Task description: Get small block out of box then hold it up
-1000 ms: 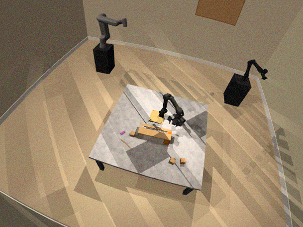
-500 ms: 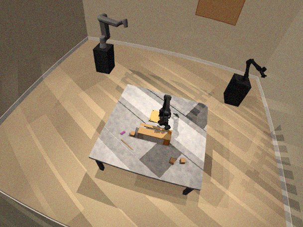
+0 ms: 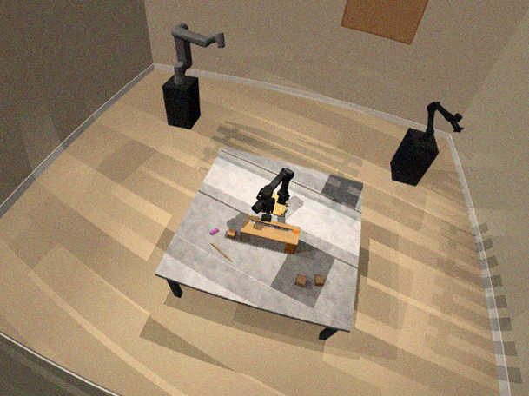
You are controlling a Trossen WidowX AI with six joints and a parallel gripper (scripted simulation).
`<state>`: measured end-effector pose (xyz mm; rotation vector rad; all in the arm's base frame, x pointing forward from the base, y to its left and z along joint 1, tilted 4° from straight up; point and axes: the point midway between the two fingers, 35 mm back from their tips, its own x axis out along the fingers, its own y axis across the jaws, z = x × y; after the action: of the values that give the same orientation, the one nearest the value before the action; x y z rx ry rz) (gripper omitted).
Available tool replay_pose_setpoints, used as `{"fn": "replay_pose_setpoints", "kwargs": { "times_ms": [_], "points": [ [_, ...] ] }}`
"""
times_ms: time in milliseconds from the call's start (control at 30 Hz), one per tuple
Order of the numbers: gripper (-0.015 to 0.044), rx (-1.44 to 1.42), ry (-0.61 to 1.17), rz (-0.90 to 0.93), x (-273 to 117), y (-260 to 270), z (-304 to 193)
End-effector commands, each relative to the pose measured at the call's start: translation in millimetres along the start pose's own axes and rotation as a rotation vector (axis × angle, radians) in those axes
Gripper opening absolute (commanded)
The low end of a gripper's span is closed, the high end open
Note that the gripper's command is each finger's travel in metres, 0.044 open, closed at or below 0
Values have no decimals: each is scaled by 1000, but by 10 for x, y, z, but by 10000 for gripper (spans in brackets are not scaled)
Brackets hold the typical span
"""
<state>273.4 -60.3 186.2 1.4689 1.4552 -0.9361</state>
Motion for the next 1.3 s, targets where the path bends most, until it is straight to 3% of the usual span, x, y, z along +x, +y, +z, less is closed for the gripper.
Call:
{"fn": "replay_pose_setpoints", "kwargs": {
  "times_ms": [0, 1267],
  "points": [
    [400, 16, 20, 4, -14, 0, 23],
    [400, 16, 19, 4, 528, 13, 271]
  ]
}}
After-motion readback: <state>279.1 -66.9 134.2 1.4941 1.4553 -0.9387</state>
